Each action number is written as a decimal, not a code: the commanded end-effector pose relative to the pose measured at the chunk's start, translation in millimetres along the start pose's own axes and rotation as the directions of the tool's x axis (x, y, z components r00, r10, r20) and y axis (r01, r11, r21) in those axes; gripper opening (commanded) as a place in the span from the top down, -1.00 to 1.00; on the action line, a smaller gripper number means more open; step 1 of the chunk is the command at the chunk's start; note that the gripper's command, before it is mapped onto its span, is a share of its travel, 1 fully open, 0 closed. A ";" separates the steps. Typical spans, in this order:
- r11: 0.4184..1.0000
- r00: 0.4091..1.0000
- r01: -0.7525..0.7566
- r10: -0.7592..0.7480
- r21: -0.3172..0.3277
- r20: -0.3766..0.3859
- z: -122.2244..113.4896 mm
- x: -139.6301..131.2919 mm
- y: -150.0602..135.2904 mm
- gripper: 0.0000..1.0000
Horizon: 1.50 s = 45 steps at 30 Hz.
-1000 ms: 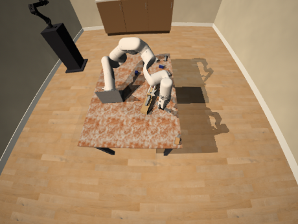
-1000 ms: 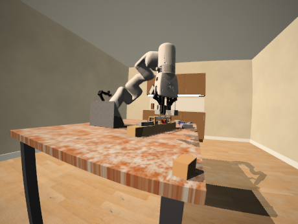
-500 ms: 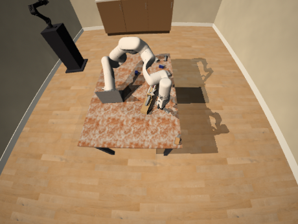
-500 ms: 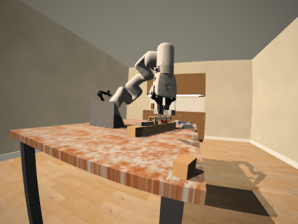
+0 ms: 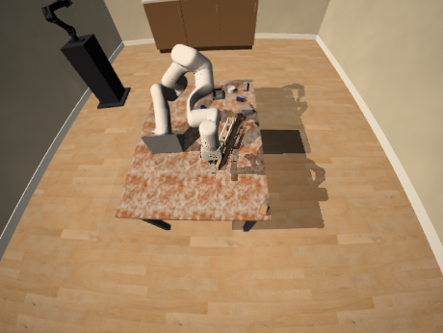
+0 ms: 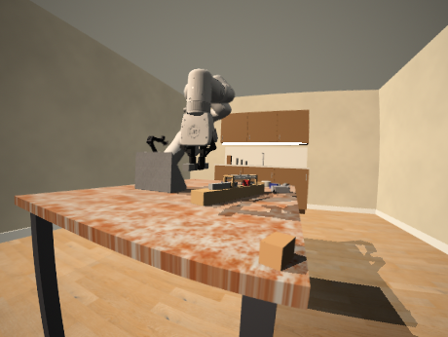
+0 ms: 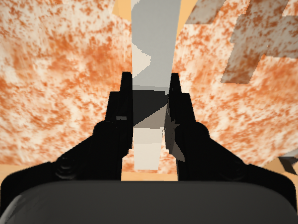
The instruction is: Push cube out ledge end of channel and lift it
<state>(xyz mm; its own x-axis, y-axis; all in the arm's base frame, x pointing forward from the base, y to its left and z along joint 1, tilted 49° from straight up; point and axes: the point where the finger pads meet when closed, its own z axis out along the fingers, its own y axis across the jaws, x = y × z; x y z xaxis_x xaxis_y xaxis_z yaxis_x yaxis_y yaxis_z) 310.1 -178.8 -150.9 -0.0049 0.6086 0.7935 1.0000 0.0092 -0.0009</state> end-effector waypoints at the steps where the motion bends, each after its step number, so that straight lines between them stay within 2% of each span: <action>1: 0.962 0.962 -0.272 0.272 -0.023 0.037 1.7 1.0 -10.8 1.00; 3: 0.932 0.931 -0.360 0.361 -0.032 0.047 12.6 0.4 -10.7 1.00; 8: 0.932 0.931 -0.360 0.361 -0.032 0.047 41.1 -1.4 -10.4 1.00; 16: 0.932 0.931 -0.360 0.361 -0.032 0.047 44.4 -1.6 -10.4 1.00; 30: 0.932 0.931 -0.360 0.361 -0.032 0.047 66.9 -2.8 -10.1 1.00; 45: 0.932 0.931 -0.360 0.361 -0.032 0.047 67.7 -2.9 -10.1 1.00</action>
<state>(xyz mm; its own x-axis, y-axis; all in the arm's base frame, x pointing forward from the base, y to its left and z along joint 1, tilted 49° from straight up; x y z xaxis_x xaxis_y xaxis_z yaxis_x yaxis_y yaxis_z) 299.1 -124.8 -194.7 0.3561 0.6056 0.7116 0.9344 -0.2331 -0.2692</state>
